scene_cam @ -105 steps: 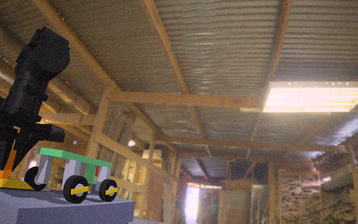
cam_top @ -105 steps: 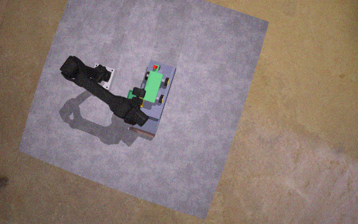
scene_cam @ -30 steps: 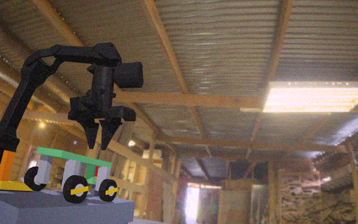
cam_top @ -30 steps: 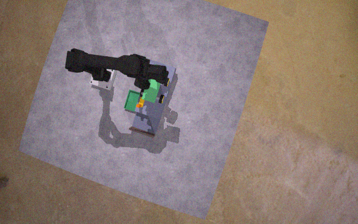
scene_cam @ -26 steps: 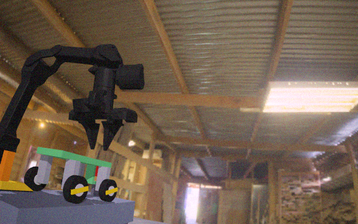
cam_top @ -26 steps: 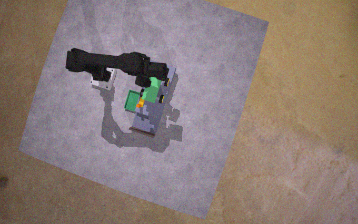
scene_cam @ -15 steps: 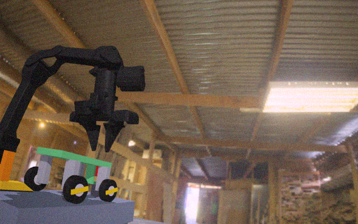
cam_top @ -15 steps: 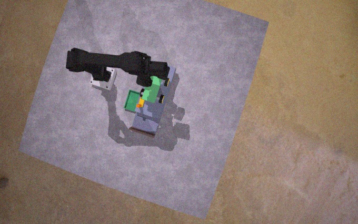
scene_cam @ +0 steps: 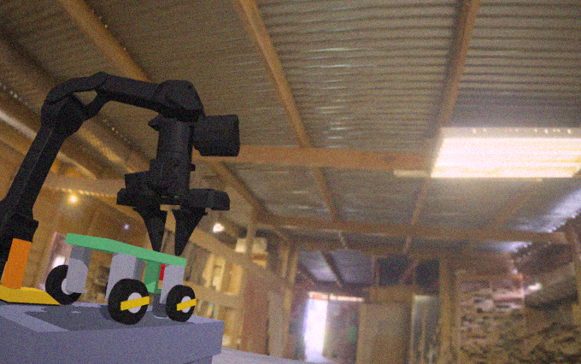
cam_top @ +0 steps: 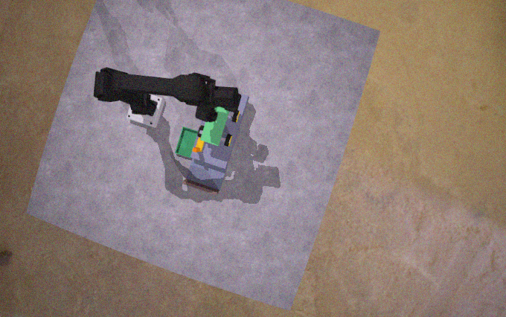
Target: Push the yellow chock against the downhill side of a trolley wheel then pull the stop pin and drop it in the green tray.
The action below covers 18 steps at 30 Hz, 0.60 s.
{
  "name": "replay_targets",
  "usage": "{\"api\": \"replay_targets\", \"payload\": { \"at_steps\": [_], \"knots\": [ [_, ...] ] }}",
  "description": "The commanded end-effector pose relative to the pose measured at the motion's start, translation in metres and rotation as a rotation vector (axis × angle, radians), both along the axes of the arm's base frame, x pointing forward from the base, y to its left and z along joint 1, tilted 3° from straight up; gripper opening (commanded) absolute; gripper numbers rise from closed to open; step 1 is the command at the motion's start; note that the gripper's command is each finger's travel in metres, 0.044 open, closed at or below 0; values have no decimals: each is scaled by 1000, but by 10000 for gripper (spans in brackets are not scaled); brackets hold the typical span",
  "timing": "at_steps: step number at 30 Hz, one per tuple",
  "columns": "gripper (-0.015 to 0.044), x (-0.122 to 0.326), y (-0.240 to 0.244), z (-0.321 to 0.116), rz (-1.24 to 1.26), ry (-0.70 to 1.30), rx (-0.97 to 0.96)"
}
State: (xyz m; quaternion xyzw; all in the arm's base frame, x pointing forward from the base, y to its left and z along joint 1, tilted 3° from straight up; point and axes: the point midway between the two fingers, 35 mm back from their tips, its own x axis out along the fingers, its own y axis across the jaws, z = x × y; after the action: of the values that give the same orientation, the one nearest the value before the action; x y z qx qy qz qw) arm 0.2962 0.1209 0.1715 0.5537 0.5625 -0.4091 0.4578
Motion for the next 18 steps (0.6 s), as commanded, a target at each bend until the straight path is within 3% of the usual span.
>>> {"api": "replay_targets", "payload": {
  "at_steps": [1, 18],
  "knots": [
    [190, -2, 2, -6, -4, 12, 1],
    [190, 0, 5, -16, -4, 12, 1]
  ]
}}
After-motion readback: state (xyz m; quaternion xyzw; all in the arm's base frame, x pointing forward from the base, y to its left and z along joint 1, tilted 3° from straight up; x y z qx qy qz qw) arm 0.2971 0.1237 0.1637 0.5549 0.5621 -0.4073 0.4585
